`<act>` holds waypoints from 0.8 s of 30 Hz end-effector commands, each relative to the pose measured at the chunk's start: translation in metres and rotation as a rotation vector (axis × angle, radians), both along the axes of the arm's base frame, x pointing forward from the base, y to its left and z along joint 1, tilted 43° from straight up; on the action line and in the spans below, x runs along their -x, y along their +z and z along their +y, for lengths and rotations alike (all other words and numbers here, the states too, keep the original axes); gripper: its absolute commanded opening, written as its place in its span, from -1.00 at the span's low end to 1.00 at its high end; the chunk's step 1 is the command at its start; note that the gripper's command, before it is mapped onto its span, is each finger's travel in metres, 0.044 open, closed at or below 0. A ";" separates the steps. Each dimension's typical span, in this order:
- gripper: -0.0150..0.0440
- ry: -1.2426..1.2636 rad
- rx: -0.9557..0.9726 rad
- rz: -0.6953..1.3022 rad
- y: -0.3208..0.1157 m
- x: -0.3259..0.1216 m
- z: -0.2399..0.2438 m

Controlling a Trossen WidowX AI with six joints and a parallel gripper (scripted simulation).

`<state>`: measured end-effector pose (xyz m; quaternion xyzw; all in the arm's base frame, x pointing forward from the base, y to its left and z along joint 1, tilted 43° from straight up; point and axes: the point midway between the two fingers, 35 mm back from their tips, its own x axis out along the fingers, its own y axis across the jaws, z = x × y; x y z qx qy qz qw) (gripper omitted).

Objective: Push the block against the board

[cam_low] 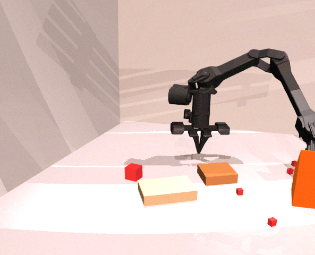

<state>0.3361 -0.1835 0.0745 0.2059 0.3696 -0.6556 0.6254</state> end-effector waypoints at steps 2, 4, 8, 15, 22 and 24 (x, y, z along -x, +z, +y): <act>-0.49 0.058 -0.013 0.079 -0.033 0.011 -0.030; -0.49 0.062 -0.013 0.082 -0.035 0.011 -0.032; -0.49 0.062 -0.013 0.082 -0.035 0.011 -0.032; -0.49 0.062 -0.014 0.082 -0.039 0.012 -0.027; -0.49 0.062 -0.016 0.082 -0.044 0.014 -0.021; -0.49 0.062 -0.016 0.082 -0.046 0.014 -0.020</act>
